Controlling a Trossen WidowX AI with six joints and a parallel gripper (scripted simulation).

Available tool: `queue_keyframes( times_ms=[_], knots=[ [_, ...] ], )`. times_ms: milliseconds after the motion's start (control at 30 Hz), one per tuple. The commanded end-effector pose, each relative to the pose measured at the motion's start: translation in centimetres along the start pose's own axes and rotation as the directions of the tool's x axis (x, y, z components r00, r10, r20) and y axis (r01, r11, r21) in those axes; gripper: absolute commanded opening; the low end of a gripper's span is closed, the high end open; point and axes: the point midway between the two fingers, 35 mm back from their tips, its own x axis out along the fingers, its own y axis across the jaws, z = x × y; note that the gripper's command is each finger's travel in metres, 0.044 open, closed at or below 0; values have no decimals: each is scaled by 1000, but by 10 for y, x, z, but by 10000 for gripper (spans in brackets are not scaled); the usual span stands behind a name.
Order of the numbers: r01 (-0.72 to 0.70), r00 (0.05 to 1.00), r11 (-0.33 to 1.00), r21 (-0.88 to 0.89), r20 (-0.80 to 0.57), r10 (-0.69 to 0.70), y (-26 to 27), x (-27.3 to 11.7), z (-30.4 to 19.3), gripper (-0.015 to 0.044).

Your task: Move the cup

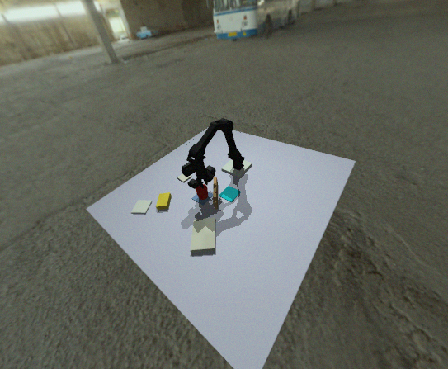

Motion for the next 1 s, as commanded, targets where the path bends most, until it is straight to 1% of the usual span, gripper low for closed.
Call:
queue_keyframes(
  times_ms=[0, 400, 600, 633, 967],
  knots=[
    [-5, 1000, 1000, -7, 6, 5, 0, 8, 1, 148],
    [-5, 1000, 1000, -7, 6, 5, 2, 27, 1, 148],
    [-5, 1000, 1000, -7, 6, 5, 2, 28, 1, 148],
    [-4, 1000, 1000, 0, 0, 4, 2, 27, 0, 122],
    [-4, 1000, 1000, 0, 0, 4, 2, 27, 0, 55]
  ],
)
